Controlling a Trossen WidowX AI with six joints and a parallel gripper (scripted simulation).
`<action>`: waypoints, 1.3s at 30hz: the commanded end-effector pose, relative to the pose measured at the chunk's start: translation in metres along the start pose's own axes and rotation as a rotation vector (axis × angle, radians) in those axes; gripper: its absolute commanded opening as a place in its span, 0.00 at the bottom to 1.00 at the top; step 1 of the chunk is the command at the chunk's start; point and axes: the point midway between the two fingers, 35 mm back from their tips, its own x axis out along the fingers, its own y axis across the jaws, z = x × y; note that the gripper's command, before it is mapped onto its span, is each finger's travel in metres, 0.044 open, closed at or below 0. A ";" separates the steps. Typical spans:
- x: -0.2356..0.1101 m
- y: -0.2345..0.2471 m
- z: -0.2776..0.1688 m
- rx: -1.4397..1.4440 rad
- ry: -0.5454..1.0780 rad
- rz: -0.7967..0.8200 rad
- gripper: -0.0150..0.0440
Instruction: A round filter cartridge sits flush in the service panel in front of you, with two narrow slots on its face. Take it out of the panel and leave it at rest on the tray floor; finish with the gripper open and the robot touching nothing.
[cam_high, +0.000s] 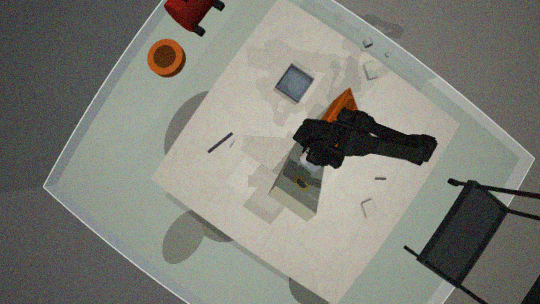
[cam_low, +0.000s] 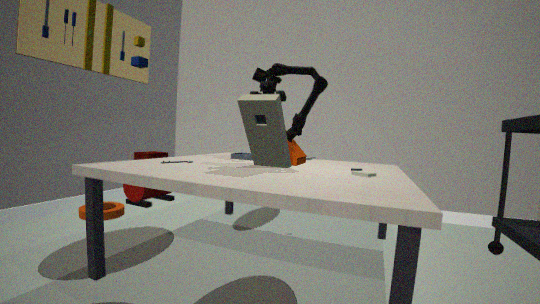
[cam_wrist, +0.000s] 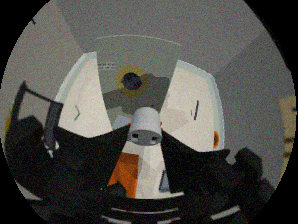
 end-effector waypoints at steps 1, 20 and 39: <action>0.000 -0.022 0.002 -0.010 -0.006 -0.009 0.25; -0.016 -0.117 -0.054 0.450 0.045 -0.266 0.25; -0.047 -0.194 -0.125 0.974 -0.008 -0.578 0.25</action>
